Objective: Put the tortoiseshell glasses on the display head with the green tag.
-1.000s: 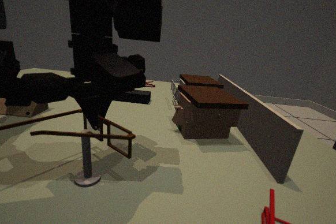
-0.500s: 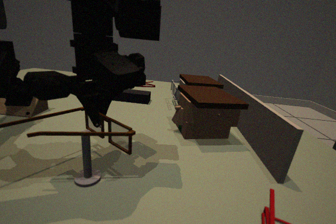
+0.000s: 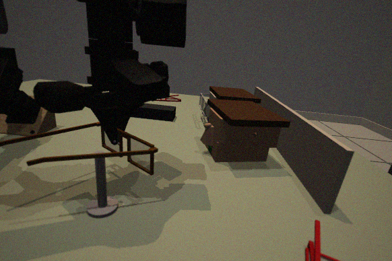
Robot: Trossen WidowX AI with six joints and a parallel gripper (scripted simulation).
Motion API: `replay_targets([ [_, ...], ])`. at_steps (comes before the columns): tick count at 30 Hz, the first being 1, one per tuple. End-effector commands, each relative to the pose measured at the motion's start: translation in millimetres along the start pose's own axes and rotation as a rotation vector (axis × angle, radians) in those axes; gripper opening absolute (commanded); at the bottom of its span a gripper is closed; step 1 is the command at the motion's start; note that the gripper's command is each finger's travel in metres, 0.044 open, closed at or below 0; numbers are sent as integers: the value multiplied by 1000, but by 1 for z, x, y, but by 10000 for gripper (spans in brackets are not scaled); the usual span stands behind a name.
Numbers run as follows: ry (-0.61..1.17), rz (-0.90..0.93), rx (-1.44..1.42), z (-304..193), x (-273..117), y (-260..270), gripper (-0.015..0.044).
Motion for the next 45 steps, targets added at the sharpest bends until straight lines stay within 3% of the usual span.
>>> replay_targets([
  [1, 7, -4, -7, -5, 3, 4, 0],
  [45, 9, -4, -8, -32, 3, 17, 0],
])
Point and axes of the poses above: the point midway between the two fingers, 35 mm back from their tips, its own x axis out along the fingers, its own y axis across the jaws, z = x × y, the point moved 9 cm from there along -x, back along the fingers, and after that the axes turned 5 degrees about -x, right-handed, at the moved point
